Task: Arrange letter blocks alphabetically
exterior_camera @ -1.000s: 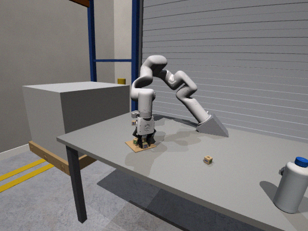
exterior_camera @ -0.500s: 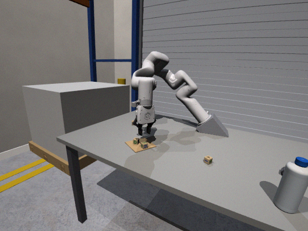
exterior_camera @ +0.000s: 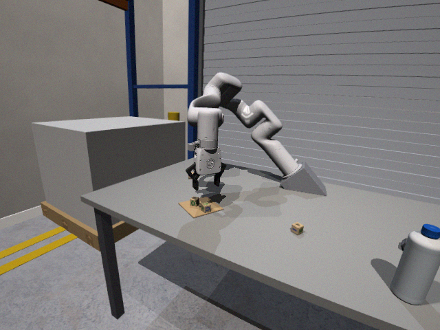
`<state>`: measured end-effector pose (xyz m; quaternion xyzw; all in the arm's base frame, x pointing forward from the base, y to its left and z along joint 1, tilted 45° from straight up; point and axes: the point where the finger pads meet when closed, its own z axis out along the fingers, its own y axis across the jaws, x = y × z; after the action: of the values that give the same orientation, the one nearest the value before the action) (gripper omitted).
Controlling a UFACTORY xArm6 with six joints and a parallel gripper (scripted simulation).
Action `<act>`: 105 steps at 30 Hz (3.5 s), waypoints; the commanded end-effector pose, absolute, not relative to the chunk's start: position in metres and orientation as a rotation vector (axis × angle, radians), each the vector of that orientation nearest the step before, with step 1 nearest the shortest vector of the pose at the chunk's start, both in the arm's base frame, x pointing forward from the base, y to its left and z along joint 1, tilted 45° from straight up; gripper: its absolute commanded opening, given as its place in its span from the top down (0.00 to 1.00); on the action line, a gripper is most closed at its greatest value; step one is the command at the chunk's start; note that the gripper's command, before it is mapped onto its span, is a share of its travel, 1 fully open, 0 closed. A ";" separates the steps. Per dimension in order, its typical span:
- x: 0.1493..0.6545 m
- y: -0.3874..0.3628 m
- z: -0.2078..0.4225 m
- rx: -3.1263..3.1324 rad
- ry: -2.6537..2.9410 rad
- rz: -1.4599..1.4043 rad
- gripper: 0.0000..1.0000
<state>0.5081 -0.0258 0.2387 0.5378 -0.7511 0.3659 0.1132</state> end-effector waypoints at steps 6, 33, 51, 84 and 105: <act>0.509 -0.025 0.240 1.579 -2.205 1.076 0.00; 0.501 -0.068 0.275 0.875 -2.783 1.208 0.00; 0.498 -0.081 0.285 0.620 -2.922 1.231 0.31; 0.501 -0.090 0.275 0.620 -2.922 1.231 0.31; 0.507 -0.110 0.254 0.620 -2.922 1.231 0.31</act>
<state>0.5062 -0.1080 0.2555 0.1916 -0.9036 0.3806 -0.0434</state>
